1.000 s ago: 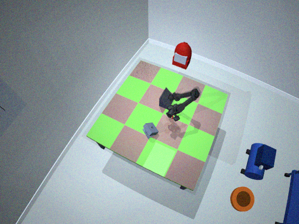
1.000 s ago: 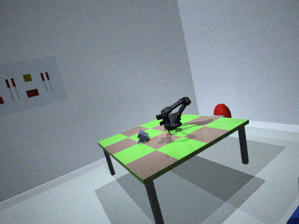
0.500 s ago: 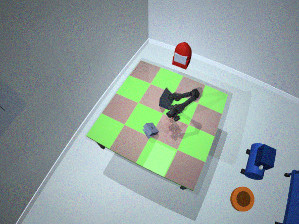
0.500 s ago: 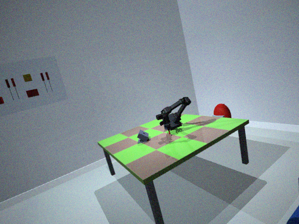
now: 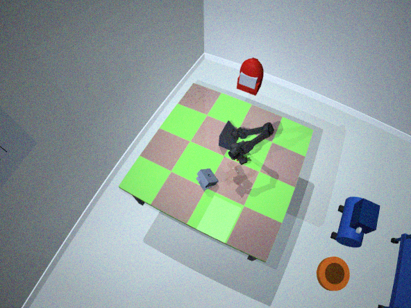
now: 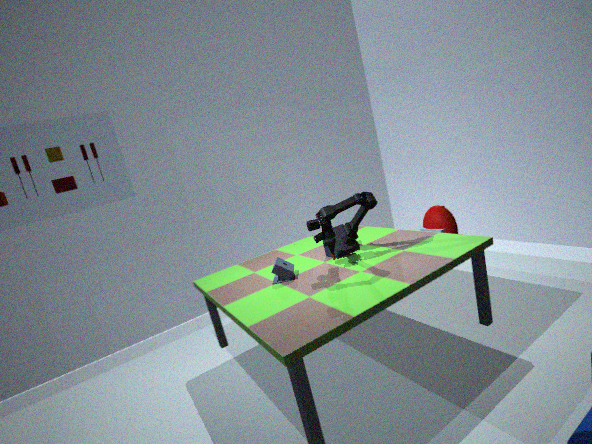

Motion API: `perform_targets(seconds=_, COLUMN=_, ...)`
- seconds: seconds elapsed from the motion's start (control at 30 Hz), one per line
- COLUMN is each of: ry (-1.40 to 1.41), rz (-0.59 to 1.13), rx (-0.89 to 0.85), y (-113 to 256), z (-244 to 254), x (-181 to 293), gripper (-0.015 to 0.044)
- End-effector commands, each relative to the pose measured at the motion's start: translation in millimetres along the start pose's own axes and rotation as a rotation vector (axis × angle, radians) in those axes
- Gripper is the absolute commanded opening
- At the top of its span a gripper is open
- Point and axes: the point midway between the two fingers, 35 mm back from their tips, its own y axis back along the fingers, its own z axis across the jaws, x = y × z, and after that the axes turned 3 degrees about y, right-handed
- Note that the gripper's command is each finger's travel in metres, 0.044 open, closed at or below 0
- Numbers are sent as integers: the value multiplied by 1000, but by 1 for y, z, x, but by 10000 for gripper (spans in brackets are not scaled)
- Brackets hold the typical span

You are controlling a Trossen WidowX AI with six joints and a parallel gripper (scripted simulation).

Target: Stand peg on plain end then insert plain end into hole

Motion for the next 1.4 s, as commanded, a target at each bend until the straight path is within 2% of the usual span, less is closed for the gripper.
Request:
perform_targets(seconds=0.0, ry=2, rz=-6, rx=2, y=14, z=0, x=-2, gripper=0)
perform_targets(seconds=0.27, ry=2, rz=0, rx=-5, y=41, z=0, x=0, gripper=0)
perform_targets(seconds=1.37, ry=-49, rz=-234, rx=17, y=49, z=-1, x=-65, gripper=0)
